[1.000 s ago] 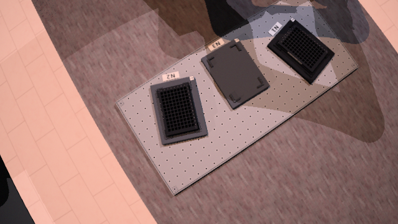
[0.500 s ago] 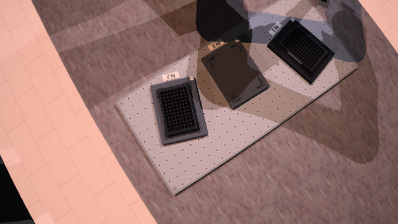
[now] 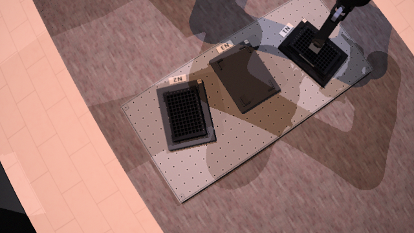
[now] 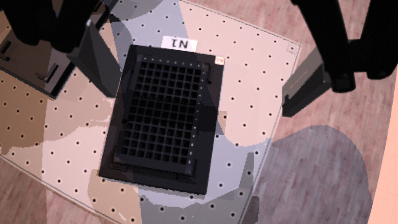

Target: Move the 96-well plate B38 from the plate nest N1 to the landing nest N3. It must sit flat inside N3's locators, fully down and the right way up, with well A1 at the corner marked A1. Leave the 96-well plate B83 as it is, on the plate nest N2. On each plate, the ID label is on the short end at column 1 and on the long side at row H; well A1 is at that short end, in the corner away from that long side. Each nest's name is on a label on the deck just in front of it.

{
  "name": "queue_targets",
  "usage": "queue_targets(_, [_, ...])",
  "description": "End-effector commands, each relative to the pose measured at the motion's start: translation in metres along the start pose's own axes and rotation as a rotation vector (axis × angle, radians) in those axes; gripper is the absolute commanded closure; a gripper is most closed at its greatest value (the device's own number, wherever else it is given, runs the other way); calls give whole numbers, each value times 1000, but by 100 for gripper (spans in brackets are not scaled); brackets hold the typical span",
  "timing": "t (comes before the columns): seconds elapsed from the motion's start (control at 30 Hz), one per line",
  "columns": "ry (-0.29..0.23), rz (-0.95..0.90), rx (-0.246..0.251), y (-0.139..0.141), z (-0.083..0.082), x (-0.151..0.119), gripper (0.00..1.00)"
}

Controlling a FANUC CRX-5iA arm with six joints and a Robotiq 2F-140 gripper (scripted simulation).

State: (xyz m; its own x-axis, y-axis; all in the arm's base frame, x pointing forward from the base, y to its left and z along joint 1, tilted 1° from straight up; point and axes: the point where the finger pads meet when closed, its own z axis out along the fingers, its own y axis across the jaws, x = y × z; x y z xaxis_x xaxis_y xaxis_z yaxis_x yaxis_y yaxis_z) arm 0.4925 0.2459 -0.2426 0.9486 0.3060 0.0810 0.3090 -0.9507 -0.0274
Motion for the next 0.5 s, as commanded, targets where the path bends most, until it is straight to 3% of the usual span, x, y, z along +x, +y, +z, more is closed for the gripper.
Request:
queue_targets(0.0, [-66, 33, -12, 34, 2, 6, 0])
queue_targets(0.23, [-73, 38, -15, 39, 2, 6, 0])
queue_targets(0.27, [-73, 38, -15, 39, 2, 6, 100])
queue_targets(0.47, [-73, 38, -15, 39, 2, 6, 100])
